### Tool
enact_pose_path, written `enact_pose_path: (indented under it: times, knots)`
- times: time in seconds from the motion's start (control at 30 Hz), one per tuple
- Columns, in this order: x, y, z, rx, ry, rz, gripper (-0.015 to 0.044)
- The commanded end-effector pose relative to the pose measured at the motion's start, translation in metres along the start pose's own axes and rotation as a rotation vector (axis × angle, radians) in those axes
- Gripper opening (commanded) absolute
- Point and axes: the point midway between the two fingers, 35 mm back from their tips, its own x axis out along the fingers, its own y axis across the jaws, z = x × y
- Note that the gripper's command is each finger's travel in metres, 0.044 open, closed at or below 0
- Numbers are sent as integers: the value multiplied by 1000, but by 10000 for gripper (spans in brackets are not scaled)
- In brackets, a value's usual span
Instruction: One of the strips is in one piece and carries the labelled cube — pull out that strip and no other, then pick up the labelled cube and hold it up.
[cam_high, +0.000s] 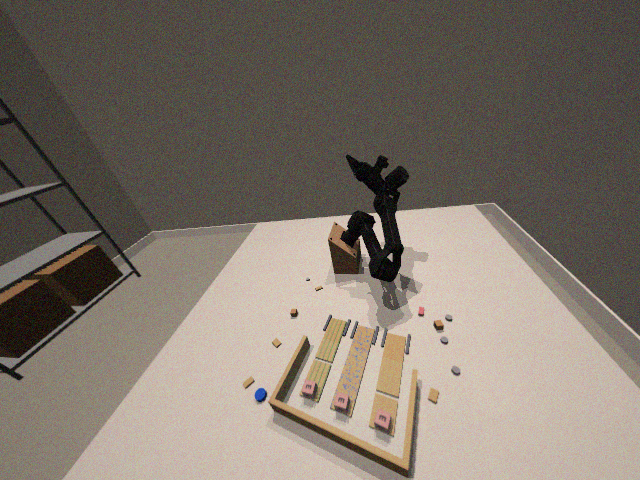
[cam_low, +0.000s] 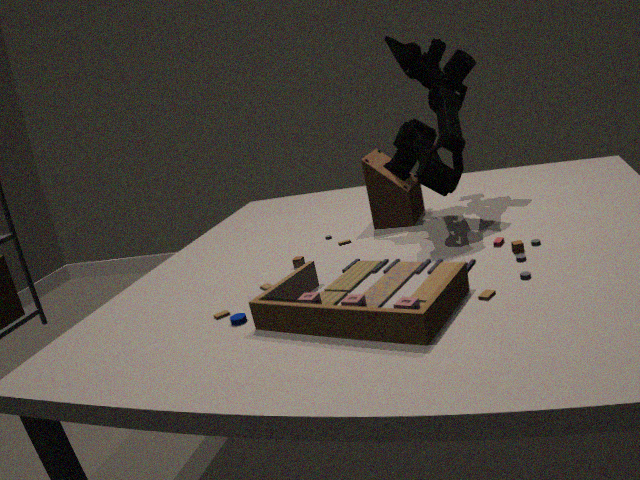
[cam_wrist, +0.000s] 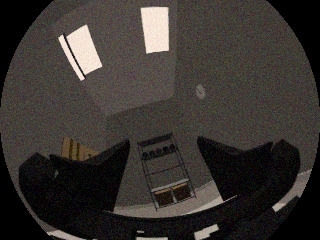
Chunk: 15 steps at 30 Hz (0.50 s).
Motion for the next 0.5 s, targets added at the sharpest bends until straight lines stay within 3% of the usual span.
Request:
enact_pose_path:
  times: [0.0,0.47]
  knots:
    - [1,1,0,3,3,7,400]
    - [42,78,-47,195,325,517,400]
